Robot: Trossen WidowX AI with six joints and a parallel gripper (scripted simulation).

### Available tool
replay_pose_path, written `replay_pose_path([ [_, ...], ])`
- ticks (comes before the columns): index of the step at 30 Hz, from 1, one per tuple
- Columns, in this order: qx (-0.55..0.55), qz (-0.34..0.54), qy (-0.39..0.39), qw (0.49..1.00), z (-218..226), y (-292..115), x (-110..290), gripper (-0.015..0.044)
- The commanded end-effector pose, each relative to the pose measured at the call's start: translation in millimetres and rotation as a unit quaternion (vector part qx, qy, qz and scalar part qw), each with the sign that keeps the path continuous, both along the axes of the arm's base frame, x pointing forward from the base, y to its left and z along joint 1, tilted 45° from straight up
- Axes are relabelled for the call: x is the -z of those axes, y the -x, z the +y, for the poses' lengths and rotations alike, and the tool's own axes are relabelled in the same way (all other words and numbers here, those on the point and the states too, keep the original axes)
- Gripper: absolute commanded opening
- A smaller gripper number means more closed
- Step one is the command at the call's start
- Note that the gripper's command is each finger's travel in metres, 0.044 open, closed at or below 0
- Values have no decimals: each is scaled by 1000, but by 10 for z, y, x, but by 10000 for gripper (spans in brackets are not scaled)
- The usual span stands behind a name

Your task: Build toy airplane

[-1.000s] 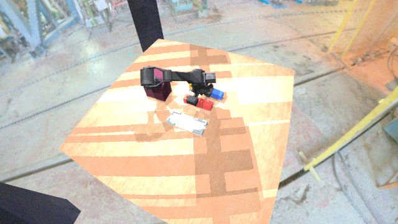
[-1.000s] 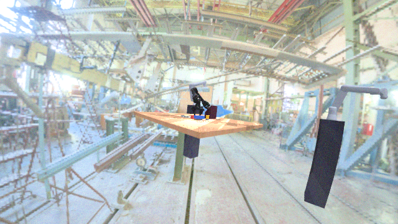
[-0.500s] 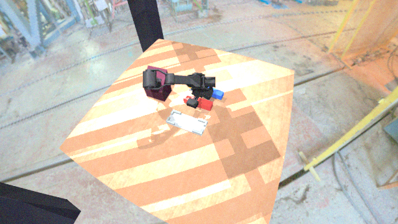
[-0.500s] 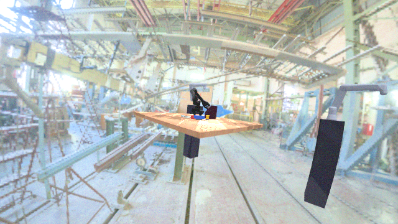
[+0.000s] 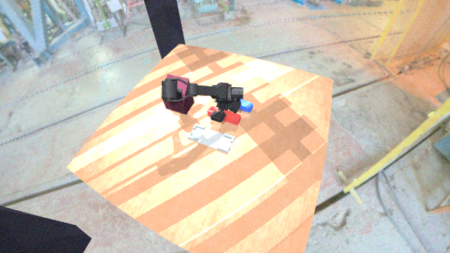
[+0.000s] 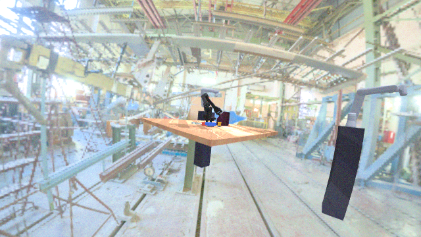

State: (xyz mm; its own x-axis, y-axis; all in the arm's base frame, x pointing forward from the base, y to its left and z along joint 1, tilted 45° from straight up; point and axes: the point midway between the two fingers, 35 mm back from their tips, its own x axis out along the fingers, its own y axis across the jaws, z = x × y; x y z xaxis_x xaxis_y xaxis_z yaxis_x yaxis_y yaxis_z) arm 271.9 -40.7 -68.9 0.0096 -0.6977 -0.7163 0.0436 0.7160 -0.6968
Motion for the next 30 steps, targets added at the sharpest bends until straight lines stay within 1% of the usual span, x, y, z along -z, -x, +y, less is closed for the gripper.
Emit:
replay_pose_path([
  [1, -1, 1, 2, 1000, -9, 1, 0, 157],
  [7, -2, 0, 1, 1000, 68, -22, -60, 0],
  [30, -3, 1, -4, 1000, 574, -68, -524, 0],
])
